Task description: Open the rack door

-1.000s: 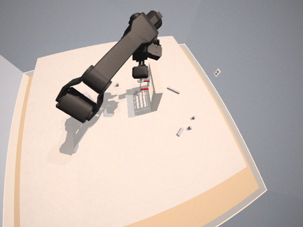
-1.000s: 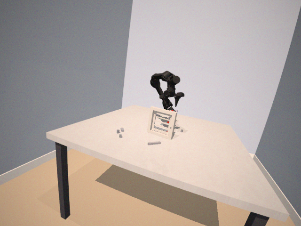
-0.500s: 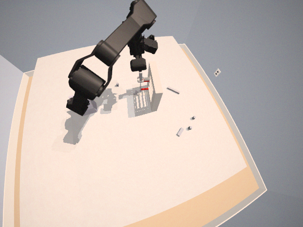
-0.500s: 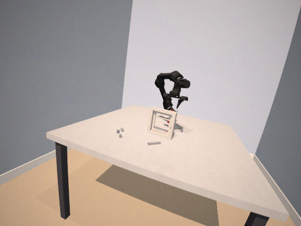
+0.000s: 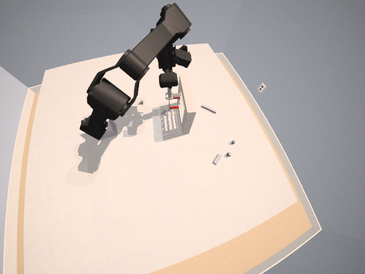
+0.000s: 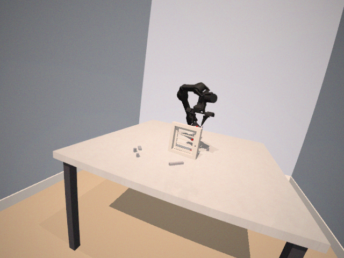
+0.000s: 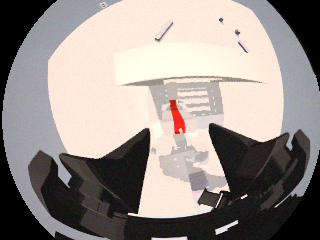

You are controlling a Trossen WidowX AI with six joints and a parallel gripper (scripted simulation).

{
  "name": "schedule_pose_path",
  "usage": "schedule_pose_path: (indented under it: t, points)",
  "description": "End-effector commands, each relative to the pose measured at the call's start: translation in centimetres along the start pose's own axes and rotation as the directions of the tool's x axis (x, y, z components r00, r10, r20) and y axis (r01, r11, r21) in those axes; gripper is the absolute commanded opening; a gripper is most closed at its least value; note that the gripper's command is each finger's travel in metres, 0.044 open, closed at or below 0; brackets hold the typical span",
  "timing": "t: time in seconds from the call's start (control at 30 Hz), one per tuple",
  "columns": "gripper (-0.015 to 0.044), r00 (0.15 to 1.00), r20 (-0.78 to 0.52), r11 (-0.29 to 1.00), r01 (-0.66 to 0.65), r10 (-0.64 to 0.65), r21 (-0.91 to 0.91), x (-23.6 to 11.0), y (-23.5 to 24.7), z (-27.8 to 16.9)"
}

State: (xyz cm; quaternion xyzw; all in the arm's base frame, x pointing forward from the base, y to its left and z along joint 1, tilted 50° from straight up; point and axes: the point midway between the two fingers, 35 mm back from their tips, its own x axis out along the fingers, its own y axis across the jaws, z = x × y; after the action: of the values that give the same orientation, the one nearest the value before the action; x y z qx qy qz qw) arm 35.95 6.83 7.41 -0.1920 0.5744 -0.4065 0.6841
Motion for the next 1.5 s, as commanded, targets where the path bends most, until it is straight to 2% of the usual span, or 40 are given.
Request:
schedule_pose_path:
  t: [0.0, 1.03, 1.27, 1.47]
  points:
    - [0.0284, 1.000, -0.021, 1.000, 0.005, -0.005, -0.010, 0.9, 0.0, -0.1]
    - [0.0284, 0.992, -0.127, 0.999, 0.001, -0.005, -0.032, 5.7, -0.1, -0.5]
    - [0.0100, 0.992, -0.127, 0.999, 0.001, -0.005, -0.032, 5.7, -0.1, -0.5]
    - [0.0060, 0.992, -0.127, 0.999, 0.001, -0.005, -0.032, 5.7, -0.1, -0.5]
